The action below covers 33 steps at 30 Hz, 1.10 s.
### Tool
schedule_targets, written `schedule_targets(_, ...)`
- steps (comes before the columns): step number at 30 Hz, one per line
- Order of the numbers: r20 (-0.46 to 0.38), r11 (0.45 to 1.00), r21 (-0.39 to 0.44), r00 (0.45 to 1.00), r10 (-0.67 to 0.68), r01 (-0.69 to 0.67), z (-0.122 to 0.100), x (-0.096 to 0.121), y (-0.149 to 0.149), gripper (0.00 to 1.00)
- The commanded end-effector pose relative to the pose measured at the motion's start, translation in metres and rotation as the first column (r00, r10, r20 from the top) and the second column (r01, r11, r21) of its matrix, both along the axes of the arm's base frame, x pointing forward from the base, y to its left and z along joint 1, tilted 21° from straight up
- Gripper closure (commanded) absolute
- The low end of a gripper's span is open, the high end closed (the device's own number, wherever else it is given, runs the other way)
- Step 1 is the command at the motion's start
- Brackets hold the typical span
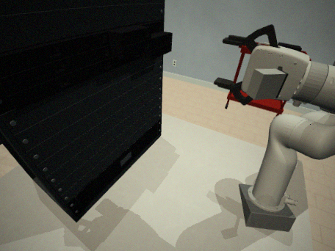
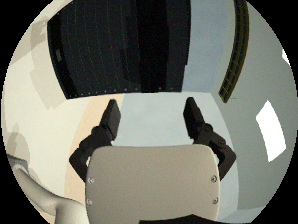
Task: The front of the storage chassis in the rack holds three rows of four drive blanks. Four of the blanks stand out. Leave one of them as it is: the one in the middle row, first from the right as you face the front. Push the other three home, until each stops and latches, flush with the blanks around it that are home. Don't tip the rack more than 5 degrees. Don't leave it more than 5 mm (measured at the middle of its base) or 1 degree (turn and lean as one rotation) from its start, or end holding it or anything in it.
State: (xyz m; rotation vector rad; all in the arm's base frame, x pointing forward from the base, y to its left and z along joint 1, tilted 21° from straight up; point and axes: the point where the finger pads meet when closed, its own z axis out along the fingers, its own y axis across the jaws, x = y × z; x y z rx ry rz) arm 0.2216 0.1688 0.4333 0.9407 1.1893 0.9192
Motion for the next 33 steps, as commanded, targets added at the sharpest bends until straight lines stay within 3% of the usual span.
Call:
schedule_targets(1,0.011,1.0,0.0,1.0,-0.009,0.009,0.004,-0.001,-0.001,0.0)
schedule_targets(26,0.015,1.0,-0.001,1.0,-0.011,0.011,0.005,0.0,-0.002,0.0)
schedule_targets(33,0.018,1.0,-0.002,1.0,-0.011,0.011,0.01,0.015,-0.01,0.0)
